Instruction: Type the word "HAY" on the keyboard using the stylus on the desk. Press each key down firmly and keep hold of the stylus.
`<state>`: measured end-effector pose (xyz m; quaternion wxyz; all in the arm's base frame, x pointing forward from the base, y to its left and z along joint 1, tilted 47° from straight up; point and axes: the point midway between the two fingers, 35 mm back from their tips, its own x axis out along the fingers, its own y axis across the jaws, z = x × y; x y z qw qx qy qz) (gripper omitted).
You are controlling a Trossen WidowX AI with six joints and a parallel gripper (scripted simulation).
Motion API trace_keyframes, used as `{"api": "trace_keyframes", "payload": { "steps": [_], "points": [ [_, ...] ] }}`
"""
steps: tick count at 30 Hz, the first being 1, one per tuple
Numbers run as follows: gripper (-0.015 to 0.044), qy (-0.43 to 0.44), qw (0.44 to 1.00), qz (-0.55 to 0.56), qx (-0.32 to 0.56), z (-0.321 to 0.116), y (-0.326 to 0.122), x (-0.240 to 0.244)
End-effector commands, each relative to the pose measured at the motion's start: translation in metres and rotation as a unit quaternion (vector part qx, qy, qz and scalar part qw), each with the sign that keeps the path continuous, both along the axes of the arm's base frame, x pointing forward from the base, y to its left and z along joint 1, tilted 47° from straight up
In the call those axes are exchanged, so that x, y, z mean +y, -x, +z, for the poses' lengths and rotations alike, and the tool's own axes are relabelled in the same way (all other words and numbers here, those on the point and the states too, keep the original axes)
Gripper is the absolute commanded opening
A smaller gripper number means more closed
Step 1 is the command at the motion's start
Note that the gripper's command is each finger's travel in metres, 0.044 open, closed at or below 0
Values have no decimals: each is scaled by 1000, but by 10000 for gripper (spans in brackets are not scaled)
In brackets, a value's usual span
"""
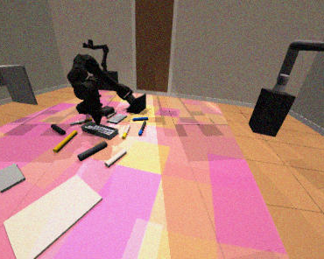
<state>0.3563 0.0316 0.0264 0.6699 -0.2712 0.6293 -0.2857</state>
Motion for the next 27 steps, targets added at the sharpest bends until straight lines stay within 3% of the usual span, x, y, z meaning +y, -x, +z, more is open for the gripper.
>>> {"api": "trace_keyframes", "payload": {
  "steps": [1,6,22,27],
  "points": [
    [0,4,1000,2,4,7,1,-9],
    [0,5,1000,1,4,44,3,-44],
    [0,5,1000,1,4,44,3,-44],
    [0,4,1000,1,4,25,30,-28]
  ]
}}
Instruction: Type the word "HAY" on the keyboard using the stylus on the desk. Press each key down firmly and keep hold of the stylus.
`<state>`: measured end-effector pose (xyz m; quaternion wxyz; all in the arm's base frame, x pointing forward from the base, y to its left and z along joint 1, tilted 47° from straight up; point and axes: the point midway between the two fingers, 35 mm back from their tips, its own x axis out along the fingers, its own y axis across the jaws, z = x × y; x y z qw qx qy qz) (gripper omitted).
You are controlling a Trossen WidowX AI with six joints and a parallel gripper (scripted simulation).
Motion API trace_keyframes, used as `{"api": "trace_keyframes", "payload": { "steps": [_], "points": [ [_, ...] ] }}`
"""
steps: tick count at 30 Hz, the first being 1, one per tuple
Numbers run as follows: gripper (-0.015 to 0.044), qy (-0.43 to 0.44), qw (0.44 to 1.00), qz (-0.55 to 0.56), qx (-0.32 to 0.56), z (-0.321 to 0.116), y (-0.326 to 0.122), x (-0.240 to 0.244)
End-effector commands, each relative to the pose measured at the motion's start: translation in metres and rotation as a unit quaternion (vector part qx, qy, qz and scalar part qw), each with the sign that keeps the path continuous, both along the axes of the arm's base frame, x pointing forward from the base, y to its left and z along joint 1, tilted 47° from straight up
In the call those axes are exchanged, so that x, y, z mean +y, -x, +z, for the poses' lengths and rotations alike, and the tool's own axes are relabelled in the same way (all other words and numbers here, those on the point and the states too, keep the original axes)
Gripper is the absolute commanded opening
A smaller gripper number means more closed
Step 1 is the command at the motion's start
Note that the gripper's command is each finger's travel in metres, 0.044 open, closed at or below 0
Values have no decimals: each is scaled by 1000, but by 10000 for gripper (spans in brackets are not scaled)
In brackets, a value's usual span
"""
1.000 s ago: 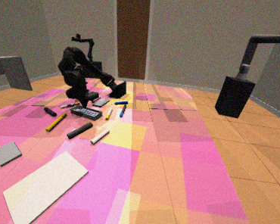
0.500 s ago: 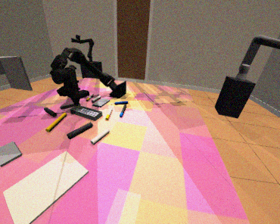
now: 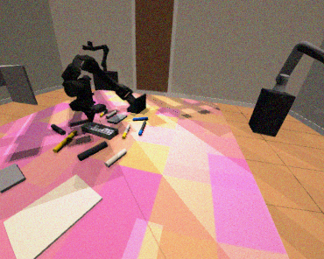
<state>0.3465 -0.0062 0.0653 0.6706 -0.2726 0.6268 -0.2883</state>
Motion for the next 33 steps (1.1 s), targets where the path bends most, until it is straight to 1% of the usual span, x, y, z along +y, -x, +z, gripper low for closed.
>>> {"api": "trace_keyframes", "payload": {
  "steps": [1,18,24,33],
  "points": [
    [0,1,1000,1,7,-15,22,11],
    [0,1,1000,1,7,-17,21,12],
    [0,0,1000,2,6,-66,19,59],
    [0,0,1000,1,6,-68,19,60]
  ]
}}
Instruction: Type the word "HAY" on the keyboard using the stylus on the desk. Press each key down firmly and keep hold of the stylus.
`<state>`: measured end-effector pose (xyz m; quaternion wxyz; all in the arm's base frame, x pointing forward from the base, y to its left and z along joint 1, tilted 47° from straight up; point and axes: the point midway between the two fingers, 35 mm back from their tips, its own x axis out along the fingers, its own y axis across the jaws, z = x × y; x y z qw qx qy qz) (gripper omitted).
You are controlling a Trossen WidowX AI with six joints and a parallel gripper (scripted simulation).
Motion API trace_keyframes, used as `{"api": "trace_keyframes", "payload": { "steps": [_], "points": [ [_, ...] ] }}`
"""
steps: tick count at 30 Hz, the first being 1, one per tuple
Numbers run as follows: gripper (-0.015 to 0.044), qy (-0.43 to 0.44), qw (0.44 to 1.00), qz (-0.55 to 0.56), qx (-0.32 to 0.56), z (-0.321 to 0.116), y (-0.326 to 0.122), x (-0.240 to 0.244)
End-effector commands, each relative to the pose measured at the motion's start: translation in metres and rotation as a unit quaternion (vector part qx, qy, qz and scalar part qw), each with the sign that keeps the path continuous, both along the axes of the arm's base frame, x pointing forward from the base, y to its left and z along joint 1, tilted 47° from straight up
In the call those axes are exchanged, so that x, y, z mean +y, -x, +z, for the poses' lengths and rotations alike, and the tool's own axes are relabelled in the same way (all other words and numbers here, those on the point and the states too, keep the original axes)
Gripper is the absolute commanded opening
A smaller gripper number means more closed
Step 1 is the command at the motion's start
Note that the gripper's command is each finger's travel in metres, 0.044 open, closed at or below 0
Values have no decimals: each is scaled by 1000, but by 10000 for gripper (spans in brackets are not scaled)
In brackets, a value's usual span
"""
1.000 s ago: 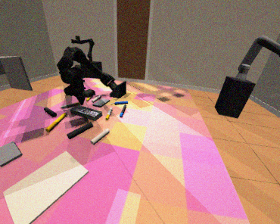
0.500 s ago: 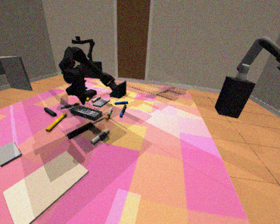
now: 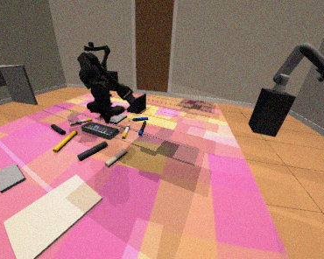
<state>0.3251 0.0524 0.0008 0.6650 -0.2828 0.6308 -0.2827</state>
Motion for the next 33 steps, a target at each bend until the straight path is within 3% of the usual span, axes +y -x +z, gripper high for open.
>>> {"api": "trace_keyframes", "payload": {
  "steps": [1,6,12,22,25,28,33],
  "points": [
    [0,-4,1000,-6,-4,-3,-2,2],
    [0,-4,1000,-6,-4,-1,-2,4],
    [0,-5,1000,-6,-4,38,0,46],
    [0,-4,1000,4,-5,34,0,45],
    [79,-6,1000,0,-9,33,1,47],
    [150,-18,997,-44,-58,12,30,68],
    [150,-33,980,-132,-143,-22,88,92]
  ]
}}
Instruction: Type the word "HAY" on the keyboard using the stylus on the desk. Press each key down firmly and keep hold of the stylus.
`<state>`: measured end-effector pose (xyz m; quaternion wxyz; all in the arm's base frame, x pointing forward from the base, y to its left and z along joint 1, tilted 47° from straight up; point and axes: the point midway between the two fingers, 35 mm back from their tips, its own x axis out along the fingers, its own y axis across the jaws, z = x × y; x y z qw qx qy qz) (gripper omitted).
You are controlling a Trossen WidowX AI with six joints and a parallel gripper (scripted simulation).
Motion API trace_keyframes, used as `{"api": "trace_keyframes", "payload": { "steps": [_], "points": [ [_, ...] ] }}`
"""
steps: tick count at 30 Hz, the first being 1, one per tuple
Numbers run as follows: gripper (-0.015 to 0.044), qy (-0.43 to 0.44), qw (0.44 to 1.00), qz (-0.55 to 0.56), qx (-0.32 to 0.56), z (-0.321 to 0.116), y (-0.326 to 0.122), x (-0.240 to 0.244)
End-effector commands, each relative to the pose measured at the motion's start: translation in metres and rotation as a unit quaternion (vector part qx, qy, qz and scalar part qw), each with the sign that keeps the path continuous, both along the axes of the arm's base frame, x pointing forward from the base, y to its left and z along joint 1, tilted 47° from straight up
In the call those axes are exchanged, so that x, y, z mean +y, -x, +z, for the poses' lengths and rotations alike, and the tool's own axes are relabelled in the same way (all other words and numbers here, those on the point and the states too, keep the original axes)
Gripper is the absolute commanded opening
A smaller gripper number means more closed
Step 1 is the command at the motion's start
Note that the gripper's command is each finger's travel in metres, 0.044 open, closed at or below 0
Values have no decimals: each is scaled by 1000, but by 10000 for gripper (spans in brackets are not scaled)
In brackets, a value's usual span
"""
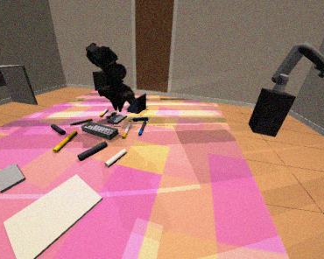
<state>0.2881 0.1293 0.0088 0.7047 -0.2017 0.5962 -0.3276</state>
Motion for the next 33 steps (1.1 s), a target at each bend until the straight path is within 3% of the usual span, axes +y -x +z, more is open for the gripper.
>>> {"api": "trace_keyframes", "payload": {
  "steps": [1,15,33],
  "points": [
    [150,-10,994,-87,-71,-35,59,17],
    [150,-7,940,-252,-230,-77,164,11],
    [150,-7,938,-255,-233,-79,168,11]
  ]
}}
